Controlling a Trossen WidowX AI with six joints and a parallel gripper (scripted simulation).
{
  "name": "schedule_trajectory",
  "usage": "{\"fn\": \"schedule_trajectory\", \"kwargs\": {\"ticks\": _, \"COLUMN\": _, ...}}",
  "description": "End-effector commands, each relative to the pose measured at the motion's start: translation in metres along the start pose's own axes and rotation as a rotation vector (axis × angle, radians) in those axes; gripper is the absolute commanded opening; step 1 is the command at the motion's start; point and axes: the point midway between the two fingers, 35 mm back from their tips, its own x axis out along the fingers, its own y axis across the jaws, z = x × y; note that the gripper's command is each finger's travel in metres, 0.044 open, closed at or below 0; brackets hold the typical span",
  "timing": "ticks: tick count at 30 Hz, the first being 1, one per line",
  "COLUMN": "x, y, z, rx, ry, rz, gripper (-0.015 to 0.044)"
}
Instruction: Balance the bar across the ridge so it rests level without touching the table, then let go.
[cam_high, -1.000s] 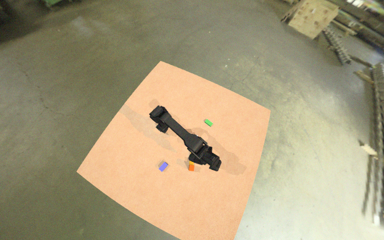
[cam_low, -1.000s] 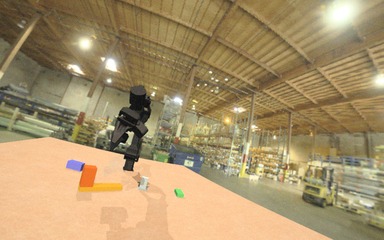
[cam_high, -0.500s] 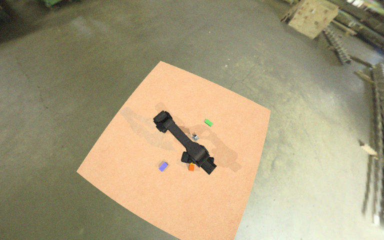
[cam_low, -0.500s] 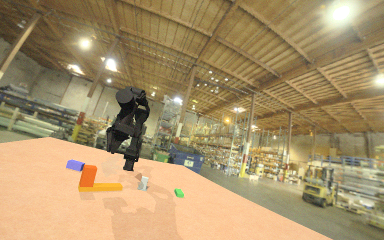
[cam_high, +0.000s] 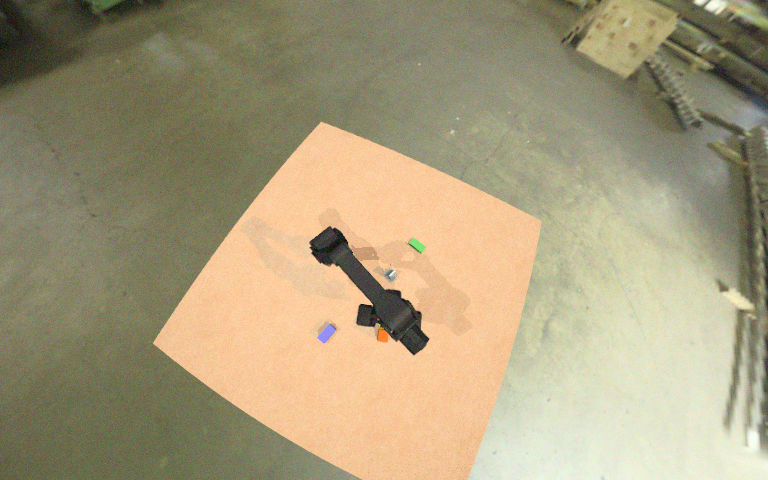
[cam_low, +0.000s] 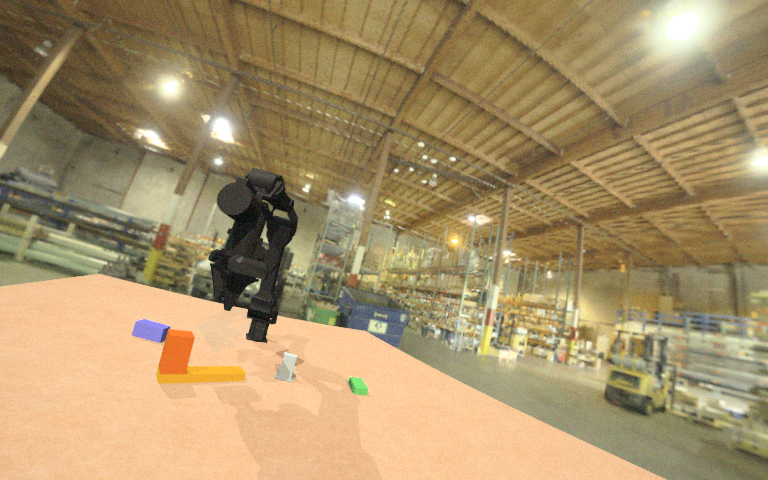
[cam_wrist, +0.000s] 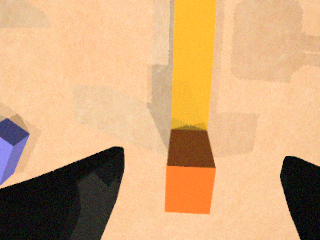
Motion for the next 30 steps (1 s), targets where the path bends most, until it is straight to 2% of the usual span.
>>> {"fn": "schedule_trajectory", "kwargs": {"ticks": 1, "x": 0.020, "y": -0.002, "z": -0.001, "rx": -0.006, "ry": -0.015, "rz": 0.007, "gripper": 0.0315}}
{"fn": "schedule_trajectory", "kwargs": {"ticks": 14, "x": 0.106, "y": 0.001, "z": 0.002, "rx": -0.006, "ry": -0.015, "rz": 0.007, "gripper": 0.0315}}
{"fn": "schedule_trajectory", "kwargs": {"ticks": 30, "x": 0.119, "y": 0.001, "z": 0.003, "rx": -0.006, "ry": -0.015, "rz": 0.007, "gripper": 0.0315}}
